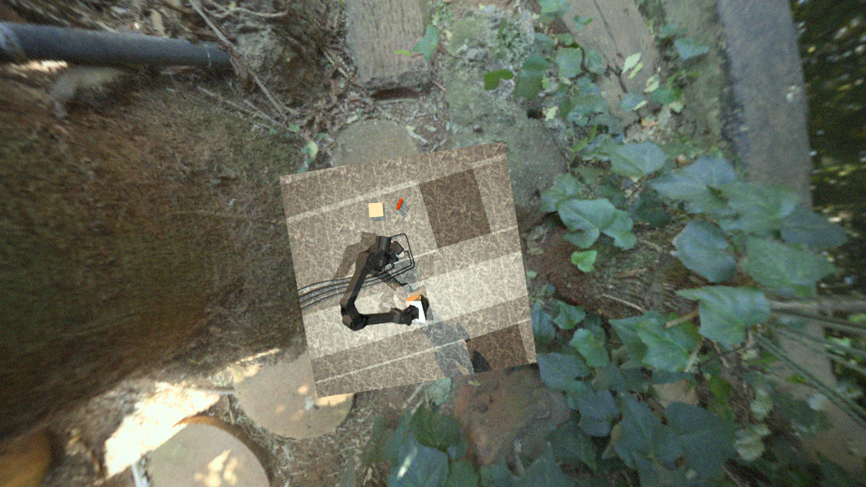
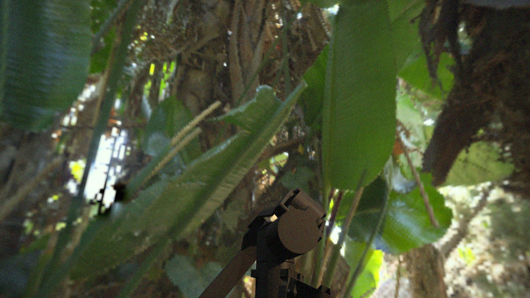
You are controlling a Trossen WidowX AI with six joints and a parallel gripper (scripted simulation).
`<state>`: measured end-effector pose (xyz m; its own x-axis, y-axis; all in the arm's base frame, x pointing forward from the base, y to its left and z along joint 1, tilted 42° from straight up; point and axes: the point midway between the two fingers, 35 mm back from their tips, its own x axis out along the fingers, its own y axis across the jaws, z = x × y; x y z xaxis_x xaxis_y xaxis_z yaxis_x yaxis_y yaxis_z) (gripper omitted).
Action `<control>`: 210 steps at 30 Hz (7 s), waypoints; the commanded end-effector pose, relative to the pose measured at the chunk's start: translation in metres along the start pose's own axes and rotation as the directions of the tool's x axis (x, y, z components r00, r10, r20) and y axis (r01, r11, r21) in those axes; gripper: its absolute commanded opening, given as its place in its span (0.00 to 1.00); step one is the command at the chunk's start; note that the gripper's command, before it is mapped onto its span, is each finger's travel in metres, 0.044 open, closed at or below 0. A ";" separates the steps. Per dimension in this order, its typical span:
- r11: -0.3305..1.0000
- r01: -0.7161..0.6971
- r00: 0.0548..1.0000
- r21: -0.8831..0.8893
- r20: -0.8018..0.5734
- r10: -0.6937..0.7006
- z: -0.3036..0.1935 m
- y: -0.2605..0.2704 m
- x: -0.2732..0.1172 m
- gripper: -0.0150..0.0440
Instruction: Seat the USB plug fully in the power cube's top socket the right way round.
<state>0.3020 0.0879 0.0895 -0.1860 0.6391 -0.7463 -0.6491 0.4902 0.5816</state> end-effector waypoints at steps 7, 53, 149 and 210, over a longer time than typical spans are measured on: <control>0.970 0.001 1.000 0.243 0.001 -0.002 0.000 0.000 0.000 0.25; 0.121 0.000 1.000 0.993 0.001 -0.002 0.000 0.000 0.000 0.25; -0.411 -0.002 1.000 0.912 -0.006 -0.017 -0.002 -0.004 0.007 0.25; -0.440 -0.003 0.999 0.898 -0.012 -0.031 -0.003 -0.006 0.015 0.25</control>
<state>0.3009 0.0929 0.0742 -0.1765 0.6213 -0.7634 0.9478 0.3165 0.0385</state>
